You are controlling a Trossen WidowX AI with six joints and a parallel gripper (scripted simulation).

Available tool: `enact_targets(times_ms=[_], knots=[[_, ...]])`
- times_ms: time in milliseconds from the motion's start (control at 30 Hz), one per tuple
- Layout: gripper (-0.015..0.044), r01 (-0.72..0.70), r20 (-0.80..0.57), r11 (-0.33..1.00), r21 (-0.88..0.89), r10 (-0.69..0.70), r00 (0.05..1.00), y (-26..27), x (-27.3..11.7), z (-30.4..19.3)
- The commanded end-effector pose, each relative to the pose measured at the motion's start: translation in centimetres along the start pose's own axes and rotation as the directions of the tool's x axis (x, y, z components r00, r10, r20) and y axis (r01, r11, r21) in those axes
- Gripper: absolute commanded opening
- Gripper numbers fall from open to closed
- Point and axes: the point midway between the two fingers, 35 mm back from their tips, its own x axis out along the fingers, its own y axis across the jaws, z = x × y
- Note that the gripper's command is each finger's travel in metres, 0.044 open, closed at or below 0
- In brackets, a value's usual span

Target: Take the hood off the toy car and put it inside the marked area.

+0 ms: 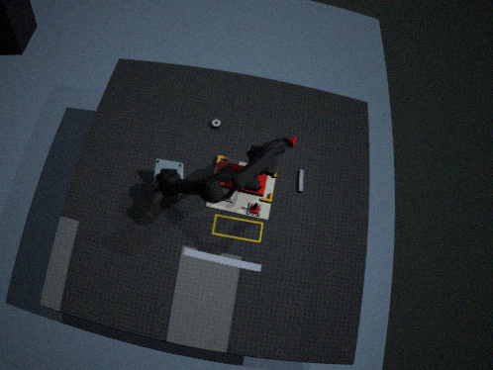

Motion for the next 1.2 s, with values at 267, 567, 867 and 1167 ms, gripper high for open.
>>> enact_targets(times_ms=[267, 567, 867, 1167], knots=[[0.0000, -0.004, 0.003, 1.000, 0.002, 0.004, 1.000, 0.1, -1.1, 0.1], [0.0000, -0.005, 0.002, 1.000, 0.002, 0.005, 1.000, 0.1, -1.7, 0.0], [0.0000, -0.005, 0.002, 1.000, 0.002, 0.005, 1.000, 0.1, -2.3, 0.0], [0.0000, -0.006, 0.002, 1.000, 0.002, 0.006, 1.000, 0.1, -5.4, 0.1]])
